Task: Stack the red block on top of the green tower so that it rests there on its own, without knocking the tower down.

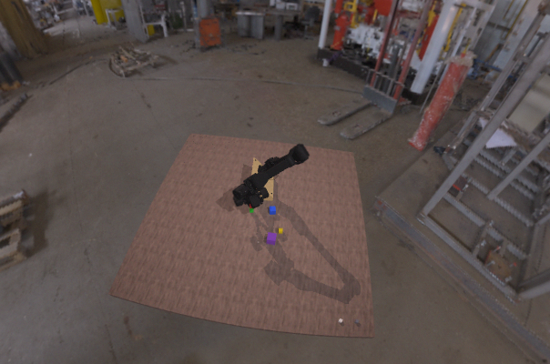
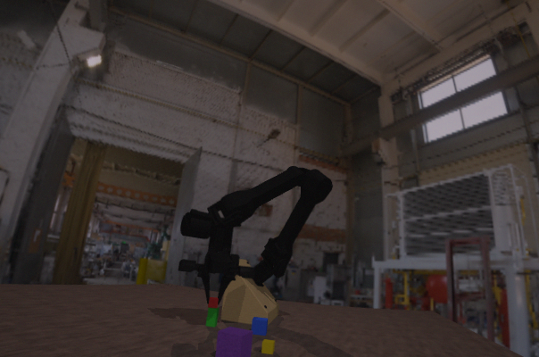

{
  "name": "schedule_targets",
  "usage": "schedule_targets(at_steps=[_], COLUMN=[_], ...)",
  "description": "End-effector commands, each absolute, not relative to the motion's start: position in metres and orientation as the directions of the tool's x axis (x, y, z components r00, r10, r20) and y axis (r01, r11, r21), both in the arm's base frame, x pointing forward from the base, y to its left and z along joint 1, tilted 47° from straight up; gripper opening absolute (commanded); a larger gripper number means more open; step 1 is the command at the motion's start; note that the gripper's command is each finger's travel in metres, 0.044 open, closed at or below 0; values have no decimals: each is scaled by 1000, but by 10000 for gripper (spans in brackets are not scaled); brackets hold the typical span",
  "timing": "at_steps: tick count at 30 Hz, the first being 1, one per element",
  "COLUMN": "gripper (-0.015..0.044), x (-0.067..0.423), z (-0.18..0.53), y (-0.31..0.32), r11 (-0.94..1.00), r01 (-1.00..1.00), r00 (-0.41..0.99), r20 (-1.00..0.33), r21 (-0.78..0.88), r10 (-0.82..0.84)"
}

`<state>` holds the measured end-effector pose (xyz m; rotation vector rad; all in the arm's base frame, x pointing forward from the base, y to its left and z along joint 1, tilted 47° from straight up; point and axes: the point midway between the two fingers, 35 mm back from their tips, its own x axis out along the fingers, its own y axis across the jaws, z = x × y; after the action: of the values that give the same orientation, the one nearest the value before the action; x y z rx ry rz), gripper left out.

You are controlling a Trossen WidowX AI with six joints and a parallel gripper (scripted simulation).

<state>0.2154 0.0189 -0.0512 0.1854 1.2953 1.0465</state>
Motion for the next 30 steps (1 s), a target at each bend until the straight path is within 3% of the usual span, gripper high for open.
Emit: schedule_targets(at_steps=[1,28,30], gripper=[0,0,53], x=[214,215,213], z=[-52,-47,-51], y=[20,15,20], r11=[554,555,553], r01=[-520,-520,-516], r00=[-93,-93,-98], r20=[-688,-689,-687], r21=[650,650,654], r10=[720,719,720])
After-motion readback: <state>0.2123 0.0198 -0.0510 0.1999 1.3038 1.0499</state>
